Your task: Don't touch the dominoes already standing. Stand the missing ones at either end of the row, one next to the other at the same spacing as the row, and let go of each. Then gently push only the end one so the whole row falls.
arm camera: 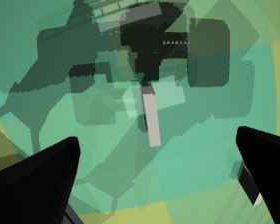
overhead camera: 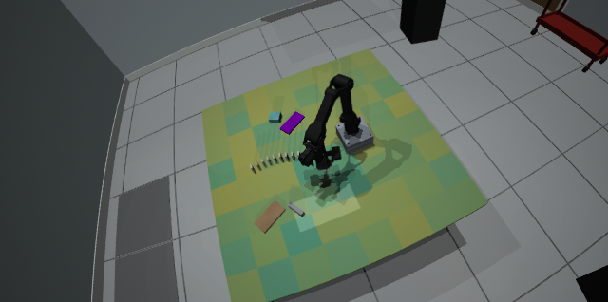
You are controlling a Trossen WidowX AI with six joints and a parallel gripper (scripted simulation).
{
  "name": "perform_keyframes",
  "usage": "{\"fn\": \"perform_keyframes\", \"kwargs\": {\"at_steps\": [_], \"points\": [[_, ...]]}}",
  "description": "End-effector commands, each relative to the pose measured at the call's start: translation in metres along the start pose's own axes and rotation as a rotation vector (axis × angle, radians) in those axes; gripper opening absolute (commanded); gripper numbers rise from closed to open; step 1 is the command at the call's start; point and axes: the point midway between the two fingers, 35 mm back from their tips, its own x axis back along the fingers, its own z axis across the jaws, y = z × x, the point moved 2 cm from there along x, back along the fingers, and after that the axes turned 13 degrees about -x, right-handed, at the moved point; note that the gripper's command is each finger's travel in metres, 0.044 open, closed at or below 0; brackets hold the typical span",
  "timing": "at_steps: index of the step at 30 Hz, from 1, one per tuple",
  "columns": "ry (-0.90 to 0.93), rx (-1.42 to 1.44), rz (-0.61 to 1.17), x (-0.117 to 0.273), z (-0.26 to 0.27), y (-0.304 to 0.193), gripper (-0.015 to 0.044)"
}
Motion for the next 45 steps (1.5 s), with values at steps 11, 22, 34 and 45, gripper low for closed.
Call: {"fn": "perform_keyframes", "kwargs": {"at_steps": [11, 22, 34, 45], "points": [[-0.01, 0.094, -0.007, -0.041, 0.005, 0.002, 0.044], [-0.01, 0.094, -0.007, -0.07, 0.004, 0.002, 0.044], [-0.01, 0.094, -0.007, -0.083, 0.004, 0.002, 0.044], [-0.01, 0.094, -0.007, -0.083, 0.004, 0.002, 0.0204]]}}
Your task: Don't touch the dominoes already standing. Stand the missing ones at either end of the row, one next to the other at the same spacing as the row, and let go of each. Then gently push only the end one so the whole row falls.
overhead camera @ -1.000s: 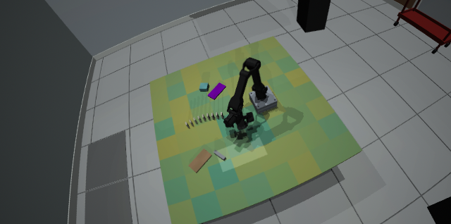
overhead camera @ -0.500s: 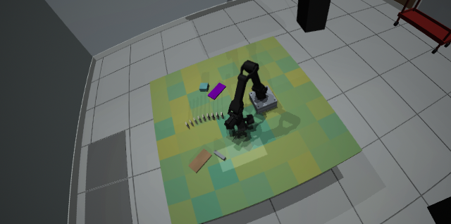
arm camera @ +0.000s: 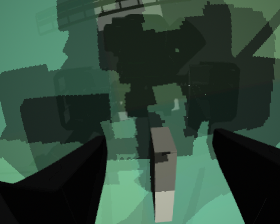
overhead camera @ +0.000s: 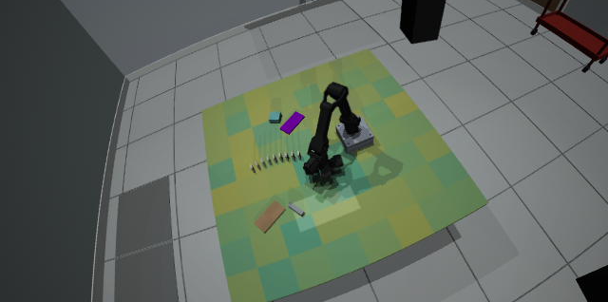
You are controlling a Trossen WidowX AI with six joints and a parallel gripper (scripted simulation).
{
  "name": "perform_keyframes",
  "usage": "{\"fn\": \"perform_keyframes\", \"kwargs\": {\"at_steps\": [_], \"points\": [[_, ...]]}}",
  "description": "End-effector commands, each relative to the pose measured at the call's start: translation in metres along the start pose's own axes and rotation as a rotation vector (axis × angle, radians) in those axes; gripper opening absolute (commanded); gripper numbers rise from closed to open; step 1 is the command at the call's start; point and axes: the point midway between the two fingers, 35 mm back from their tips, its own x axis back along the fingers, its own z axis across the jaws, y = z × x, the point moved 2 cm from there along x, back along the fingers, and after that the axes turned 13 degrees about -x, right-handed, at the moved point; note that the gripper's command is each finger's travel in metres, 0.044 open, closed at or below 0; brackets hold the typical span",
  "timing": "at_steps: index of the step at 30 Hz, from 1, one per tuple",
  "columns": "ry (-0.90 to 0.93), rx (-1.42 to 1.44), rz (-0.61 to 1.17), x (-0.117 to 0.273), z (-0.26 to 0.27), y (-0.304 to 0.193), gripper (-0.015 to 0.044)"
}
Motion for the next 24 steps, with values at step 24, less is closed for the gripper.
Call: {"fn": "perform_keyframes", "kwargs": {"at_steps": [24], "points": [[-0.001, 0.004, 0.004, 0.076, -0.002, 0.002, 0.0029]]}}
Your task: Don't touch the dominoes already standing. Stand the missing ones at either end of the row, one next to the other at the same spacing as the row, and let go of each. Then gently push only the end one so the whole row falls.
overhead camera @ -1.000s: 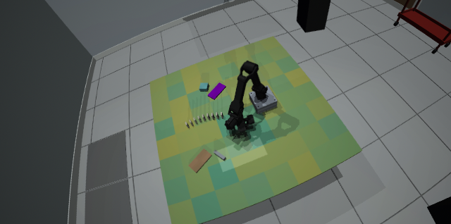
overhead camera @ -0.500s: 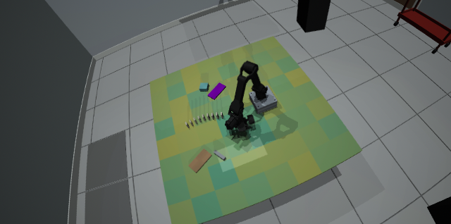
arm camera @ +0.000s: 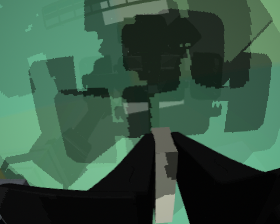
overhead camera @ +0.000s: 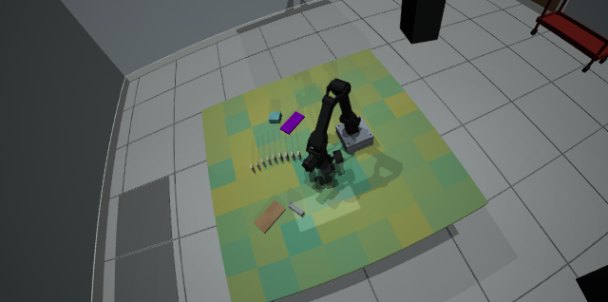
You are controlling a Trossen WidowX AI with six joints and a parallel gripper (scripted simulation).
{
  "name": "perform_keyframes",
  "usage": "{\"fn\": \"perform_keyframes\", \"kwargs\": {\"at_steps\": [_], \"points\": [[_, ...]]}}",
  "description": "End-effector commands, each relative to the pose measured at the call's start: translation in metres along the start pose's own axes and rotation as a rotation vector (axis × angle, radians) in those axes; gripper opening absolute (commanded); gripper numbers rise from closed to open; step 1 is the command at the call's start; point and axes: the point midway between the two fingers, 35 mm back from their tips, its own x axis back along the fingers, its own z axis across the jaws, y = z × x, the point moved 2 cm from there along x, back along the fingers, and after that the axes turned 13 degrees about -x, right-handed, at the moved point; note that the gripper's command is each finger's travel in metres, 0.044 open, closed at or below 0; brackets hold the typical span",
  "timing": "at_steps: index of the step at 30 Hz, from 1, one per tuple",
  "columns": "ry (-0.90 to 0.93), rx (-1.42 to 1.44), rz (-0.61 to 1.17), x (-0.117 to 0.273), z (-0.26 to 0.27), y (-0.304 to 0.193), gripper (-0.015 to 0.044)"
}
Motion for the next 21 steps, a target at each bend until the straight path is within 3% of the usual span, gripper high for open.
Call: {"fn": "perform_keyframes", "kwargs": {"at_steps": [1, 7, 16, 21], "points": [[-0.023, -0.001, -0.027, 0.055, -0.004, 0.005, 0.0029], [-0.023, -0.001, -0.028, 0.12, -0.004, 0.005, 0.0029], [-0.023, -0.017, -0.028, 0.122, -0.004, 0.005, 0.0029], [-0.017, -0.43, -0.033, 0.123, -0.008, 0.02, 0.0029]]}}
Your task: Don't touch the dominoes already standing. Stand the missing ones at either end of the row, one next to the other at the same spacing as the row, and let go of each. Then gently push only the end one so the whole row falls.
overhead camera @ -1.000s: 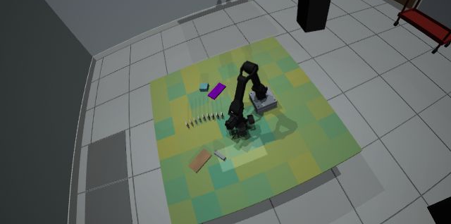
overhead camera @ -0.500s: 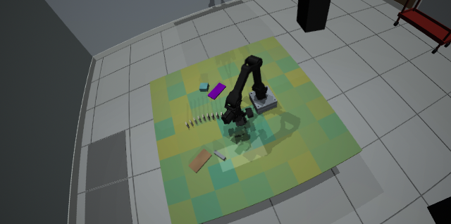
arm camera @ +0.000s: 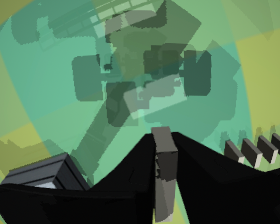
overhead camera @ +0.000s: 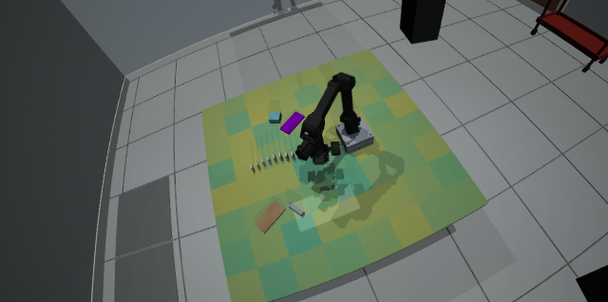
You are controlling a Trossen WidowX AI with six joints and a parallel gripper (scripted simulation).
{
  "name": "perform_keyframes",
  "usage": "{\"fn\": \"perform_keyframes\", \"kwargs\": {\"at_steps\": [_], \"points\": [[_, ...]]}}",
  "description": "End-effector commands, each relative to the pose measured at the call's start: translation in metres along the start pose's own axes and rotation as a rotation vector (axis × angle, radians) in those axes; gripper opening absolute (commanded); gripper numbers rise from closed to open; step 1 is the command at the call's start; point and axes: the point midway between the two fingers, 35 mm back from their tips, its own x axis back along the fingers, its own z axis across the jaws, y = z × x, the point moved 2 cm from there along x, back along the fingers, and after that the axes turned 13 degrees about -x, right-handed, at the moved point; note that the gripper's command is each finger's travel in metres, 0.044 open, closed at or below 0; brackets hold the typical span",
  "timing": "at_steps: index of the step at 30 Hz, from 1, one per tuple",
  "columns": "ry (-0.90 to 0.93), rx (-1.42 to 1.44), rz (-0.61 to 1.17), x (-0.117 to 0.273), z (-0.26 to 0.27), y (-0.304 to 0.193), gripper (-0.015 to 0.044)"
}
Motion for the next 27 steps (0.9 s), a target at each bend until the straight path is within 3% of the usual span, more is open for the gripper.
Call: {"fn": "perform_keyframes", "kwargs": {"at_steps": [1, 11, 15, 27], "points": [[-0.003, -0.349, 0.0, 0.002, -0.003, 0.014, 0.0029], [-0.002, -1.303, -0.004, 0.002, -0.005, 0.049, 0.0029], [-0.001, -1.497, -0.004, 0.002, -0.005, 0.057, 0.0029], [-0.001, -1.543, -0.004, 0.002, -0.005, 0.058, 0.0029]]}}
